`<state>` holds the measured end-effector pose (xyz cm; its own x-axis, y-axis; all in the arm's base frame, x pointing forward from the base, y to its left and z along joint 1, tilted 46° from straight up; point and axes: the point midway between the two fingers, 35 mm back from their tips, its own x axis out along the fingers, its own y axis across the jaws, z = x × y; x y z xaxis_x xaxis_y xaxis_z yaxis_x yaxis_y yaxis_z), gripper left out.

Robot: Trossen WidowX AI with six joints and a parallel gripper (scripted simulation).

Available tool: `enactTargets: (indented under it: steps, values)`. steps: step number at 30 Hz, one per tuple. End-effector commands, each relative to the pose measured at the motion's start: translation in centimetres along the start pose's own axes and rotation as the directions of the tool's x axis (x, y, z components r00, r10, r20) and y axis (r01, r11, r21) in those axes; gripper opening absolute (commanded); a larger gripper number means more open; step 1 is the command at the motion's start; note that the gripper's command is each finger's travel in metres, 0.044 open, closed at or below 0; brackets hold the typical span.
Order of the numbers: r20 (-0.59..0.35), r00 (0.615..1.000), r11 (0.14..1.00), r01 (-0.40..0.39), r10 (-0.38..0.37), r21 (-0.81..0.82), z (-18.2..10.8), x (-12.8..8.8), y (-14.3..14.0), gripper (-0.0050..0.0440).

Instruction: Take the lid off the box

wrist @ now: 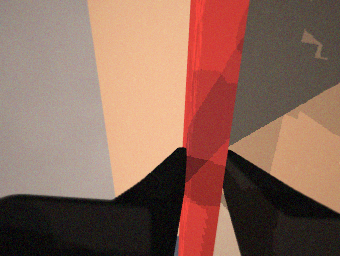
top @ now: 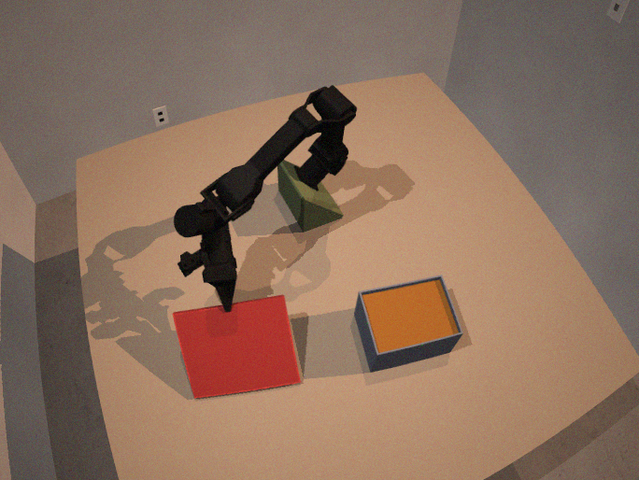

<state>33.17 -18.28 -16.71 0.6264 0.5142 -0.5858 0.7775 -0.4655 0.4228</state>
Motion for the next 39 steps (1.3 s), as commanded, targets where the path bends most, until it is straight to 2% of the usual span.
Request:
enactTargets:
  steps: [1, 39]
  values:
    - [-0.008, 1.000, 1.000, 0.000, 0.000, 0.009, -0.1, 0.3, -0.5, -0.0050]
    - [-0.008, 1.000, 1.000, 0.000, 0.000, 0.009, -0.1, 2.3, -2.8, -0.0050]
